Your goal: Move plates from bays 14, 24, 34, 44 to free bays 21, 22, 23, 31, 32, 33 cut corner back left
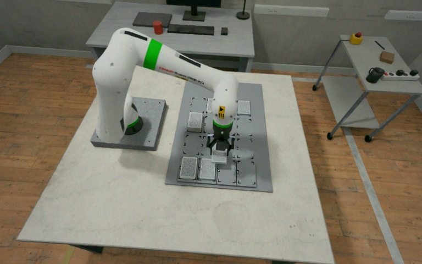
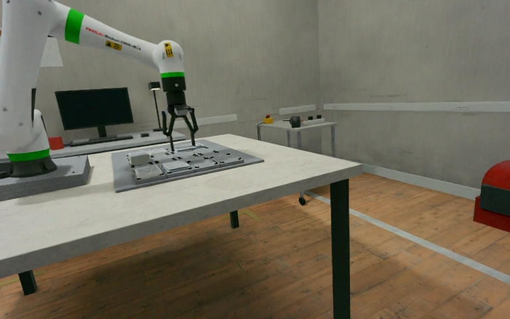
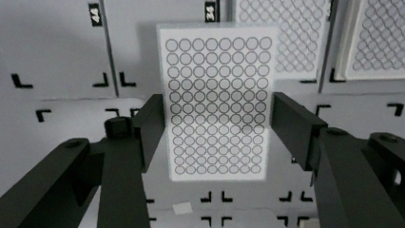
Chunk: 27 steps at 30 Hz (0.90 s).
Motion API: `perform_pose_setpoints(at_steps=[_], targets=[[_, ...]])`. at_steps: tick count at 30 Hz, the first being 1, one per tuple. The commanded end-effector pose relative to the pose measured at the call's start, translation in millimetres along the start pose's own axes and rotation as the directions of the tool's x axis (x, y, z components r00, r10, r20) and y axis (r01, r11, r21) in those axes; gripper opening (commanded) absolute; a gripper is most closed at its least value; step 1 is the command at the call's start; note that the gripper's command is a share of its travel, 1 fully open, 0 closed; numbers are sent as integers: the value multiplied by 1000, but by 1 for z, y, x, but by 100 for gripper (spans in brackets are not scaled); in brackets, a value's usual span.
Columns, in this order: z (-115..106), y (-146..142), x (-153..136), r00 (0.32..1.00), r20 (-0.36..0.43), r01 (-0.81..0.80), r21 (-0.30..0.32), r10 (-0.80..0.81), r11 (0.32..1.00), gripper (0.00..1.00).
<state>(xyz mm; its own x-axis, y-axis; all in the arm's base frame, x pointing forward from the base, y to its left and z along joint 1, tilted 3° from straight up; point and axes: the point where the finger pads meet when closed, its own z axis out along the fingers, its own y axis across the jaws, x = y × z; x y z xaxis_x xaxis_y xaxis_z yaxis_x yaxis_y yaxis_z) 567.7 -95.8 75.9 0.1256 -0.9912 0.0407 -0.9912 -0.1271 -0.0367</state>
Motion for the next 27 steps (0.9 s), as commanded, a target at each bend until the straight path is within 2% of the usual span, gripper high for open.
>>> perform_pose_setpoints(at_steps=[1,27], targets=[[-1,3,-6,1000,-1,0,2,0,1000,10],[-1,35,-55,1000,-1,0,2,0,1000,10]])
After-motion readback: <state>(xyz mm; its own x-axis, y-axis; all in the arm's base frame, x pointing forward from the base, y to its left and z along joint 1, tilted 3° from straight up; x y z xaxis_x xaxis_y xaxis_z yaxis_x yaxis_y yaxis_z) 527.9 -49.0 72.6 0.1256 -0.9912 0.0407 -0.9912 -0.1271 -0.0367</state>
